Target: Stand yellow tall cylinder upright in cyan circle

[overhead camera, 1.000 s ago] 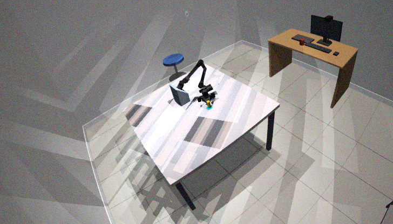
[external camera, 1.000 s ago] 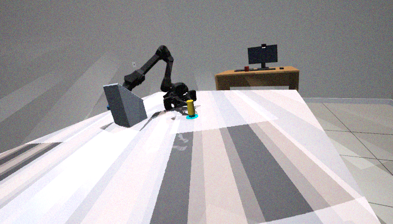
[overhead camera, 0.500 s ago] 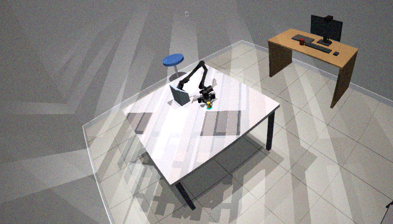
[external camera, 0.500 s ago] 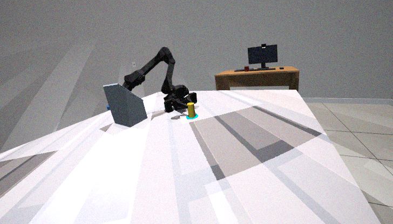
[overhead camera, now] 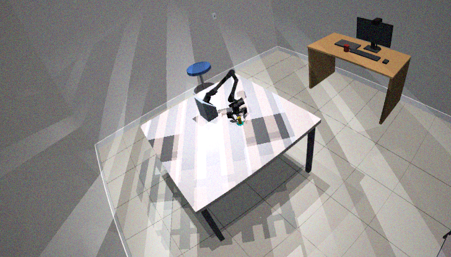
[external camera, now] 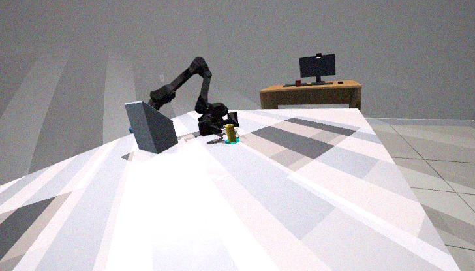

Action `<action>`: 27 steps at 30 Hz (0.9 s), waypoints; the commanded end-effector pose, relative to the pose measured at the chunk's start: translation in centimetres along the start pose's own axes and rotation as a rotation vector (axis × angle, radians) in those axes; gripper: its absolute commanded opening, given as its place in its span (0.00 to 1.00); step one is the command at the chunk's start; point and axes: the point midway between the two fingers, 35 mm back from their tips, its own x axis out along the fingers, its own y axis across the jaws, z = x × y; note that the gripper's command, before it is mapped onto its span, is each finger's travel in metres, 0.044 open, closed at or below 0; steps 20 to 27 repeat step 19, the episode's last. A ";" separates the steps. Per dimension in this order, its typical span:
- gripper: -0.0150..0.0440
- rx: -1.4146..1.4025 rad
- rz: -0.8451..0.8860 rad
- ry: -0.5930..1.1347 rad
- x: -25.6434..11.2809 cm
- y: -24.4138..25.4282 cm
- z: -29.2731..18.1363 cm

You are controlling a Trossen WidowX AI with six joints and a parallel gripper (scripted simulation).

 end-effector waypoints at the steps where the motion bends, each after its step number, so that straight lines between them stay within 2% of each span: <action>1: 0.93 0.005 -0.001 -0.003 0.0 0.1 0.7; 18: 0.93 0.010 0.002 -0.011 -1.0 0.0 8.7; 27: 0.93 0.010 0.003 -0.012 -1.1 0.0 8.9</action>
